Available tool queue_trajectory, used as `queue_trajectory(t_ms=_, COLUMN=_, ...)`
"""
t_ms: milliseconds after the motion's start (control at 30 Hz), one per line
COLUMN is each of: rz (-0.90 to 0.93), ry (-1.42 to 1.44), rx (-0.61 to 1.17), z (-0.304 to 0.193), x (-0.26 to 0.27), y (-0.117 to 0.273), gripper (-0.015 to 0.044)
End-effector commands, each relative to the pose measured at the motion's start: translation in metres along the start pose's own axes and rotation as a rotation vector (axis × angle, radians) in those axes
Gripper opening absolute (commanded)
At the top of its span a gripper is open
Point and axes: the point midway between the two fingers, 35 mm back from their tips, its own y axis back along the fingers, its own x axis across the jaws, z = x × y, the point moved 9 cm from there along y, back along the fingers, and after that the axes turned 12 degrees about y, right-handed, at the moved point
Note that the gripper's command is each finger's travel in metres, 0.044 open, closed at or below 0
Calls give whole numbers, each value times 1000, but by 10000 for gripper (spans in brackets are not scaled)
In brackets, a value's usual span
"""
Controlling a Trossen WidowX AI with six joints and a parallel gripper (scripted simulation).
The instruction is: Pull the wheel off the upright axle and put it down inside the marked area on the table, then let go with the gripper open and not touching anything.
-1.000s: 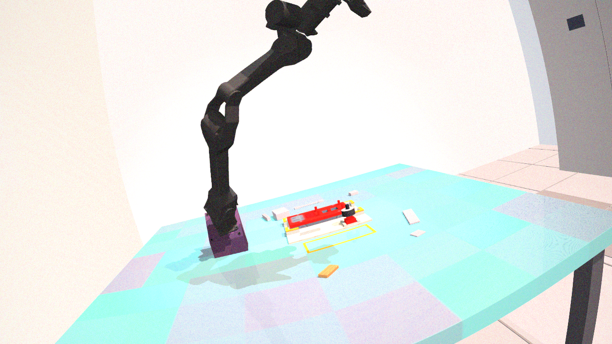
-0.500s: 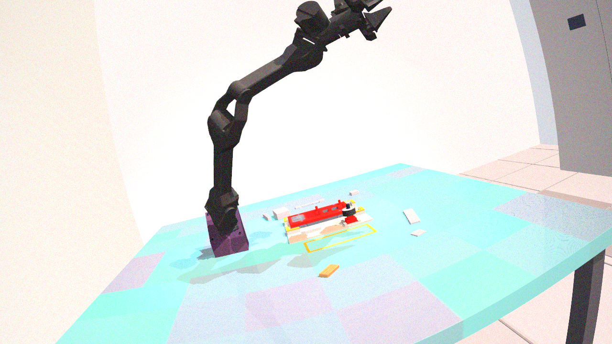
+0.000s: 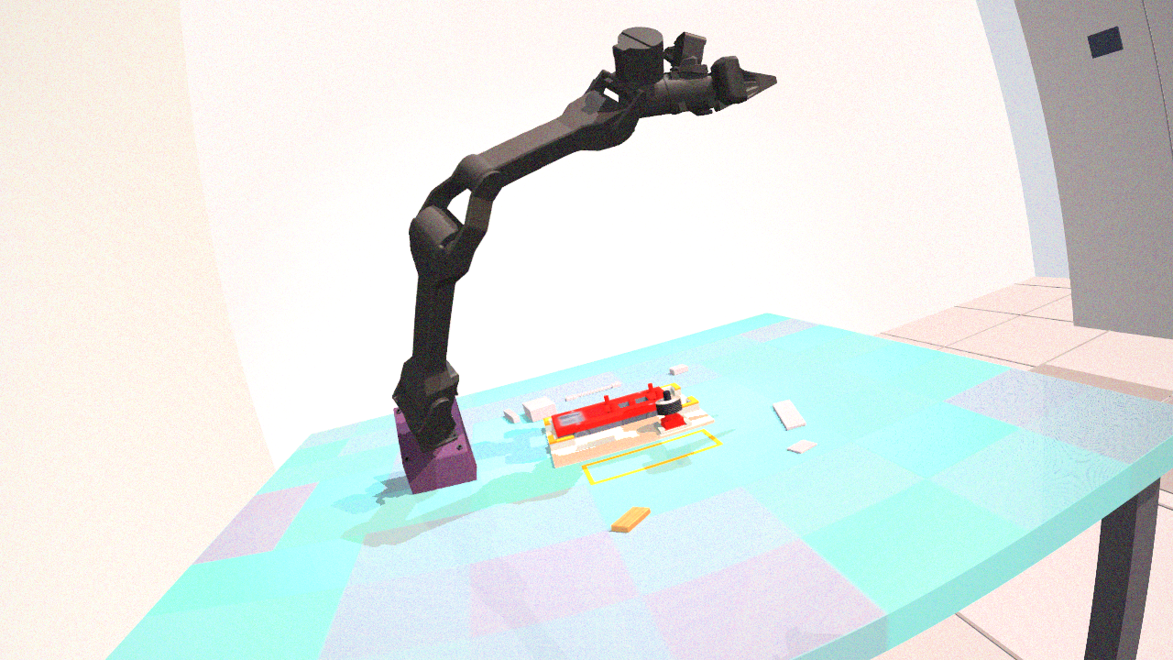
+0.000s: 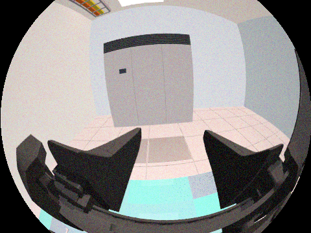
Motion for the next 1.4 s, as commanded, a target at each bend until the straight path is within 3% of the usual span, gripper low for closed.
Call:
queue_trajectory(t_ms=0, rz=130, ry=-240, rx=208, z=-36, x=43, y=-8, gripper=300)
queue_trajectory(t_ms=333, rz=178, ry=-524, rx=499, z=-78, x=86, y=-4, gripper=300)
queue_trajectory(t_ms=667, rz=96, ry=-769, rx=815, z=-122, x=121, y=11, gripper=300)
queue_trajectory(t_ms=1000, rz=-126, ry=-956, rx=1107, z=-163, x=147, y=34, gripper=300)
queue_trajectory(t_ms=1367, rz=-518, ry=-1076, rx=1331, z=-203, x=162, y=67, gripper=300)
